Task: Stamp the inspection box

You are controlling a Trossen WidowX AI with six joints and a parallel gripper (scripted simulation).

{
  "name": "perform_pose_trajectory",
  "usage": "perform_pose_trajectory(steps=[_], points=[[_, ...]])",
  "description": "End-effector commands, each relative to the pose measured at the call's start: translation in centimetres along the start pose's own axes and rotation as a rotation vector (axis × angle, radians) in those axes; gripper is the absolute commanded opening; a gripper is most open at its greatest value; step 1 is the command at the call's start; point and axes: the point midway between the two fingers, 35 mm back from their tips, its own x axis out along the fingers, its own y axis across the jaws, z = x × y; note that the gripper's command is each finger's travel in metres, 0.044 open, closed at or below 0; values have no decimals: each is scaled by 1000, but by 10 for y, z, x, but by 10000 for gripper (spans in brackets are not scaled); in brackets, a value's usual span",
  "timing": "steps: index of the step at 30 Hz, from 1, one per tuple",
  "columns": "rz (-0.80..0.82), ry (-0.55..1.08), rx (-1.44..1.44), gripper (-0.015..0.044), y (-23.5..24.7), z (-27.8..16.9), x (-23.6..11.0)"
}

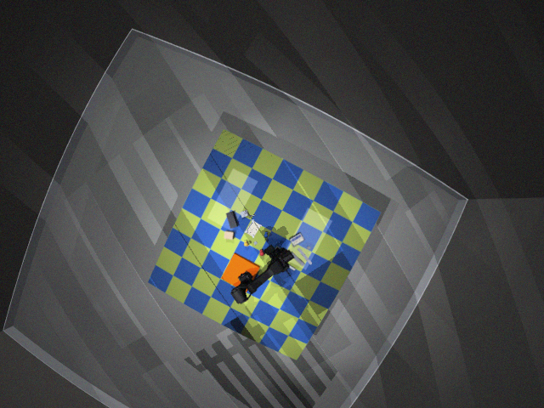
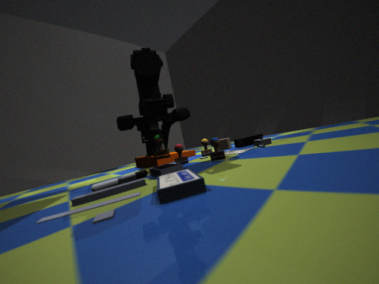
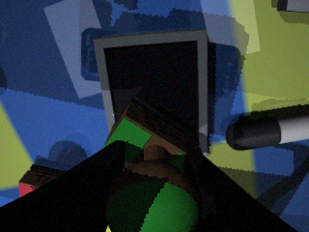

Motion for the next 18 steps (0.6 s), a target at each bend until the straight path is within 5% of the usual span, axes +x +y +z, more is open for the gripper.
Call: perform_pose_trajectory(steps=[1, 18], points=[[2, -9, -4, 0, 0, 2, -9], [2, -9, -1, 0, 1, 1, -32]])
